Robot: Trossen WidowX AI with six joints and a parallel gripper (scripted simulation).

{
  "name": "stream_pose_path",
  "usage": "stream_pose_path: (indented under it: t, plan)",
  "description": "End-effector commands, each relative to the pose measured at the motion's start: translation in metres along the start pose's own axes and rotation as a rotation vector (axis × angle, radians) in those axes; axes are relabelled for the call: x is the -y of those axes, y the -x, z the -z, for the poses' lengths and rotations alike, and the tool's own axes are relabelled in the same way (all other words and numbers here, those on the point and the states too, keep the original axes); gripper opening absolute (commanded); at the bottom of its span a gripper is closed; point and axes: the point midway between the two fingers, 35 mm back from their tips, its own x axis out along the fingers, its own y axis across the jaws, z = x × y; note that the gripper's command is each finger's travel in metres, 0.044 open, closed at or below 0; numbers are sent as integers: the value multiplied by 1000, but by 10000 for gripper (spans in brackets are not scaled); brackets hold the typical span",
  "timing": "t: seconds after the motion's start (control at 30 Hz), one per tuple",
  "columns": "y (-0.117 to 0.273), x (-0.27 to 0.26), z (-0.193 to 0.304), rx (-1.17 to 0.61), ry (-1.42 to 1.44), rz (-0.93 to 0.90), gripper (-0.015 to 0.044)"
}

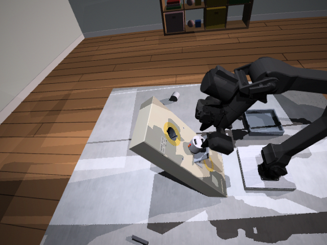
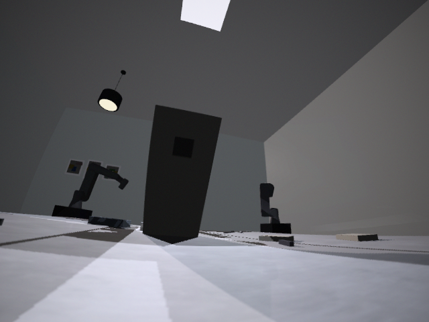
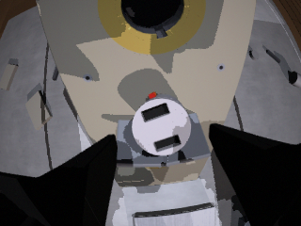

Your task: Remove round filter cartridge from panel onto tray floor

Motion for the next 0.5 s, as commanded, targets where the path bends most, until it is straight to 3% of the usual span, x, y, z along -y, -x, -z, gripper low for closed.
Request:
stream_pose_path:
  t: [0.0,0.47]
  plan:
    - [-11,1,3,-12,-7,3,305]
    - [-33,1,4,-10,-7,3,305]
